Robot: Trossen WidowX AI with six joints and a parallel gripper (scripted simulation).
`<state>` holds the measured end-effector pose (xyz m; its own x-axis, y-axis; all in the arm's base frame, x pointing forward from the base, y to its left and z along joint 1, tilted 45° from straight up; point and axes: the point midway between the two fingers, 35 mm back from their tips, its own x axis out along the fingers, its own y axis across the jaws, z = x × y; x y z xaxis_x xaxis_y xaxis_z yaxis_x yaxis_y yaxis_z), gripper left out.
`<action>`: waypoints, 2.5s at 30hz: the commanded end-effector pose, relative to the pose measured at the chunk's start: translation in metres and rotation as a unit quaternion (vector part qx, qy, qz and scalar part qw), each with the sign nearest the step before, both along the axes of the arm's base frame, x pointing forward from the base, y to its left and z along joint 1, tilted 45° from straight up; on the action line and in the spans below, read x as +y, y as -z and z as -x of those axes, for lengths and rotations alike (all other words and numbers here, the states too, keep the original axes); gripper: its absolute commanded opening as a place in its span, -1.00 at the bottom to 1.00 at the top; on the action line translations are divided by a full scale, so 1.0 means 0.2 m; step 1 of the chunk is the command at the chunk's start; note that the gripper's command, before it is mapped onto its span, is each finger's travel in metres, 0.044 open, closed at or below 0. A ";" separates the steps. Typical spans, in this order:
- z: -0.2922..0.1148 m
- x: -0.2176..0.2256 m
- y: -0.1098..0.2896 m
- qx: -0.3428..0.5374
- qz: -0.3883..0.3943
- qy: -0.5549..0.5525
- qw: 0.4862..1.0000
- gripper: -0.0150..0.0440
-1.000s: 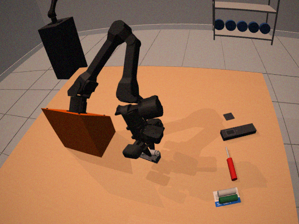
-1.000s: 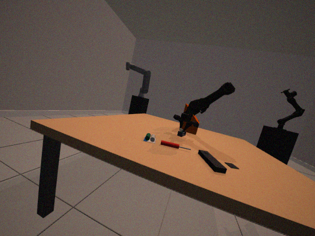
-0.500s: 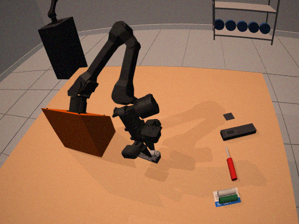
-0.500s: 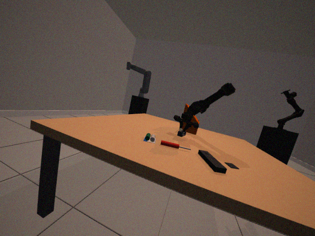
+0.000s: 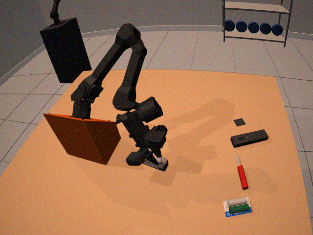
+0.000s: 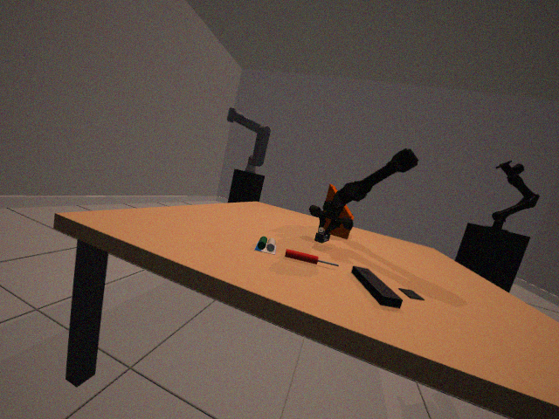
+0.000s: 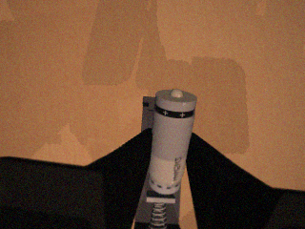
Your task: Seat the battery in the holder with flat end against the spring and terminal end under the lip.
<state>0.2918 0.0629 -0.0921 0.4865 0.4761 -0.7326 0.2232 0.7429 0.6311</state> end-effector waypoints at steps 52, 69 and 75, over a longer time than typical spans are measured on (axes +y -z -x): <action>0.14 0.05 0.00 0.015 0.004 -0.002 1.000 -0.24; 0.12 0.04 0.02 0.032 0.006 -0.011 0.999 -0.24; 0.11 0.03 0.03 0.043 0.006 -0.020 0.999 -0.24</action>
